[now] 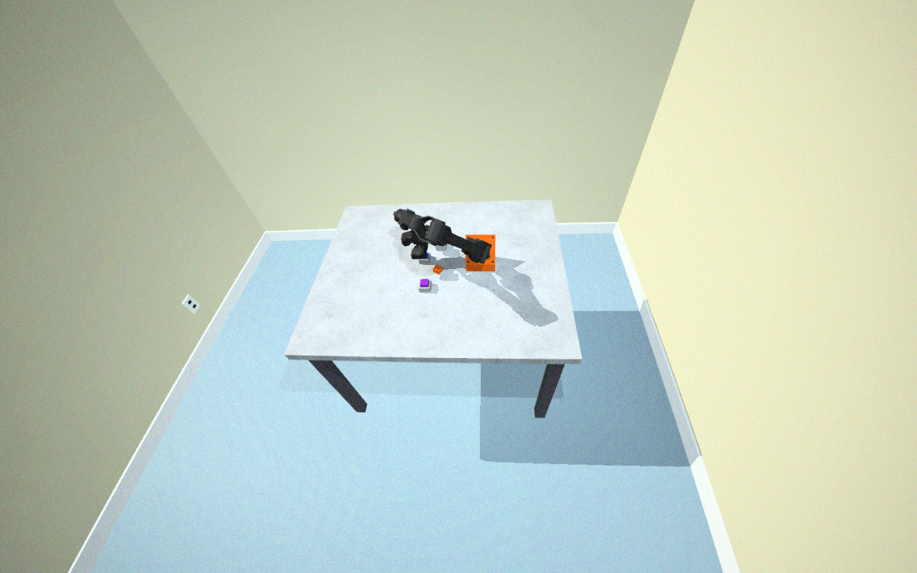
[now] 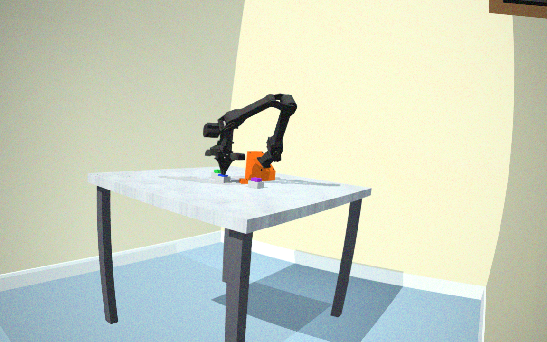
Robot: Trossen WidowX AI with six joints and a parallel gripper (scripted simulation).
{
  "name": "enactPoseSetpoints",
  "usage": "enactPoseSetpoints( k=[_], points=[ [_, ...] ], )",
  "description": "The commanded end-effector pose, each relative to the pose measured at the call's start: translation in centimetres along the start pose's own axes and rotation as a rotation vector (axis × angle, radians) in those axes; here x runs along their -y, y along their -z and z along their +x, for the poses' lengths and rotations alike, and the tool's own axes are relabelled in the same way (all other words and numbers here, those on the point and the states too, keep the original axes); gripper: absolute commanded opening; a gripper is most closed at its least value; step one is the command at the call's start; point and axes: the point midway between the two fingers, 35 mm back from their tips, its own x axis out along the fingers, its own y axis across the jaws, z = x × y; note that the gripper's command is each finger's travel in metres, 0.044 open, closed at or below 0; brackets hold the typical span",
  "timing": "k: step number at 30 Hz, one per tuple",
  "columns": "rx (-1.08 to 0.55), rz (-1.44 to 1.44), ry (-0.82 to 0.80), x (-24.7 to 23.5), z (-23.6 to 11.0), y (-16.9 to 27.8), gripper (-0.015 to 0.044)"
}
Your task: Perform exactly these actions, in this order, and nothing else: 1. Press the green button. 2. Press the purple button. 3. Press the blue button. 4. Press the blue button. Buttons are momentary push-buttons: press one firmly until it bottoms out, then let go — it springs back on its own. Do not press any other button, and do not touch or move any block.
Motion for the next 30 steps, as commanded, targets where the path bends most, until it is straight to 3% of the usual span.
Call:
enactPoseSetpoints(
  k=[1,6,10,15,18,23,30],
  points=[
    [0.000,0.007,-0.003,0.0,0.1,0.0,0.0020],
    [0.000,0.007,-0.003,0.0,0.1,0.0,0.0020],
    [-0.001,0.007,-0.001,0.0,-3.1,0.0,0.0020],
    [-0.001,0.008,-0.001,0.0,-3.3,0.0,0.0020],
    [-0.001,0.009,0.006,-2.3,-4.2,-0.8,0.0099],
    [0.001,0.012,0.017,-10.6,-6.6,-2.0,0.0230],
    [0.000,0.010,0.000,-21.0,-9.0,0.4,0.0400]
  ],
)
